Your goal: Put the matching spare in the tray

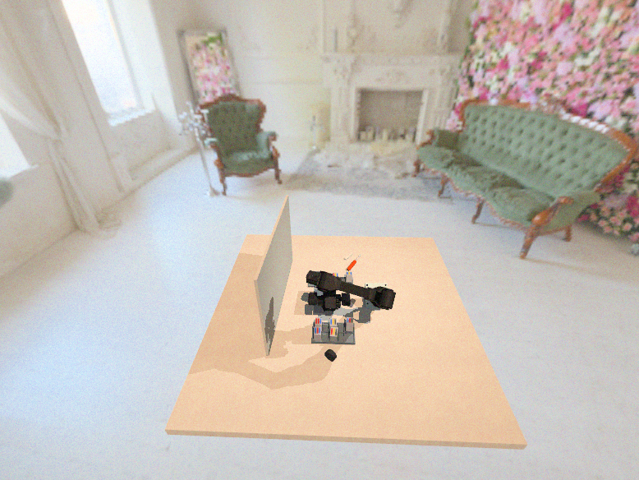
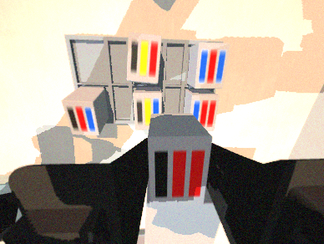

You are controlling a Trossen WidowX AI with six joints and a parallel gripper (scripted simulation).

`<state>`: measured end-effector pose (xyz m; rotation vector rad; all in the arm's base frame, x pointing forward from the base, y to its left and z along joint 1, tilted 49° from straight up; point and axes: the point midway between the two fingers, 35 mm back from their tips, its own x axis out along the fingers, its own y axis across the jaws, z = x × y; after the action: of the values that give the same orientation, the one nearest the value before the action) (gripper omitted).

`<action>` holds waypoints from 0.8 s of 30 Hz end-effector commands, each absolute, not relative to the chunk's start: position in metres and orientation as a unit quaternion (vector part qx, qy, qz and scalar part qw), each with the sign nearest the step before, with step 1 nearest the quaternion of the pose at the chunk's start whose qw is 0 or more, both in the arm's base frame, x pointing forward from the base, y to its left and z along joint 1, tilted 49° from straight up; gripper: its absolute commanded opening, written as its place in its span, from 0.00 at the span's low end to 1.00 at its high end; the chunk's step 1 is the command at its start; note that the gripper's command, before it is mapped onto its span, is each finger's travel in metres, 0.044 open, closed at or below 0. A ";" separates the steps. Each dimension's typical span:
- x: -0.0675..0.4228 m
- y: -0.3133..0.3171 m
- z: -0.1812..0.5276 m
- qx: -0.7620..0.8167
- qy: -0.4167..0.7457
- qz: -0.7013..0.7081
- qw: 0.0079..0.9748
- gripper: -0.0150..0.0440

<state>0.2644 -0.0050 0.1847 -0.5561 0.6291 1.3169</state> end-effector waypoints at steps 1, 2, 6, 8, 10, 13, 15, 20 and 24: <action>0.279 -0.022 0.175 -0.256 0.286 0.591 0.709 0.25; 0.282 -0.026 0.172 -0.256 0.287 0.591 0.709 0.25; 0.293 -0.041 0.161 -0.258 0.287 0.590 0.709 0.25; 0.298 -0.048 0.156 -0.259 0.288 0.589 0.709 0.25; 0.303 -0.056 0.150 -0.260 0.288 0.589 0.709 0.25; 0.310 -0.067 0.140 -0.261 0.288 0.588 0.709 0.25; 0.314 -0.075 0.133 -0.262 0.289 0.588 0.709 0.25; 0.323 -0.094 0.116 -0.264 0.289 0.587 0.708 0.25; 0.329 -0.109 0.100 -0.265 0.289 0.587 0.708 0.25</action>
<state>0.3231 -0.0942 0.1140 -0.5795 0.6406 1.3044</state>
